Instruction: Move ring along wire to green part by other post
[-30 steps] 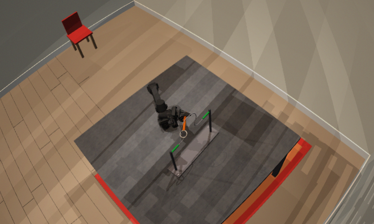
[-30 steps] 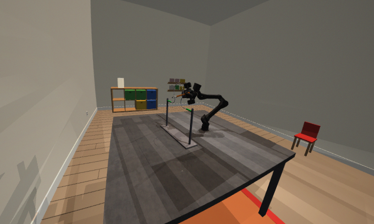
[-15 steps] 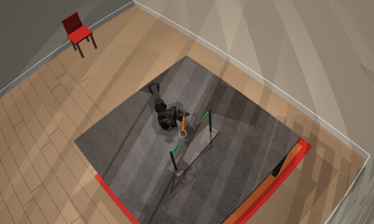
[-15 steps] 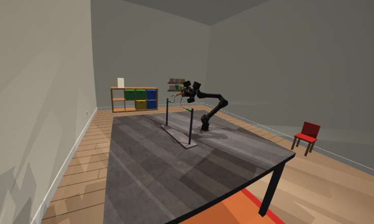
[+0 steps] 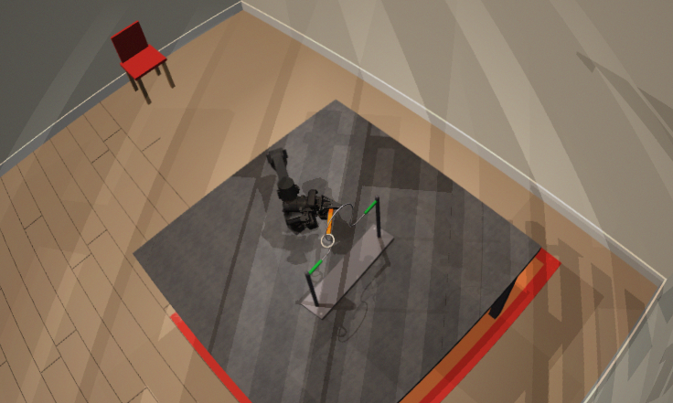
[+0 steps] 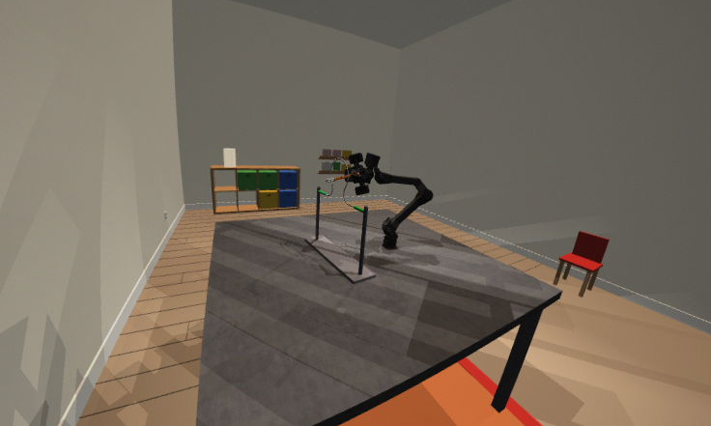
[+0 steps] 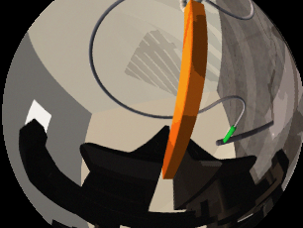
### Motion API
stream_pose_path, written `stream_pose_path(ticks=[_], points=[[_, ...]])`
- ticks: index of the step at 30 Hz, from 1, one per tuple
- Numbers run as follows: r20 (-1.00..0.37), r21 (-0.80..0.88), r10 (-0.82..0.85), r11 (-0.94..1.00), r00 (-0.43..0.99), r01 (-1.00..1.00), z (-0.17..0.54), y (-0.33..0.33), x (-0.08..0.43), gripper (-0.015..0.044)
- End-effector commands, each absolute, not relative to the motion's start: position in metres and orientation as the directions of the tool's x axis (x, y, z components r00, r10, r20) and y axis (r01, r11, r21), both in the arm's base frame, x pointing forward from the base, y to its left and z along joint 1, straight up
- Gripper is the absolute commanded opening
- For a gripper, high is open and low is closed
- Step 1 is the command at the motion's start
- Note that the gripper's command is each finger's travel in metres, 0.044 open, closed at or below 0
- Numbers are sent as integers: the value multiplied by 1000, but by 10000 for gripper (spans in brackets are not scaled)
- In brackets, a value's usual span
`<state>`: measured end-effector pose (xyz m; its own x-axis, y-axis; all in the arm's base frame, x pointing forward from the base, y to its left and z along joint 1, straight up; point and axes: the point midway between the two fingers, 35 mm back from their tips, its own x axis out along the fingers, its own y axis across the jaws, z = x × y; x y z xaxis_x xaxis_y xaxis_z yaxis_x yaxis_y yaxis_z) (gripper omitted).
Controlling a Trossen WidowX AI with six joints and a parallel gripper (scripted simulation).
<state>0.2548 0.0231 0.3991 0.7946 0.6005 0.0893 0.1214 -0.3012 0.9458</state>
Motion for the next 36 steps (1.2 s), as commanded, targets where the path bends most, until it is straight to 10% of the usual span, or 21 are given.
stream_pose_path(ticks=[1, 36], points=[[71, 960, 607, -256, 791, 111, 402, 24, 254, -150], [-81, 996, 606, 15, 792, 90, 393, 26, 254, -150]])
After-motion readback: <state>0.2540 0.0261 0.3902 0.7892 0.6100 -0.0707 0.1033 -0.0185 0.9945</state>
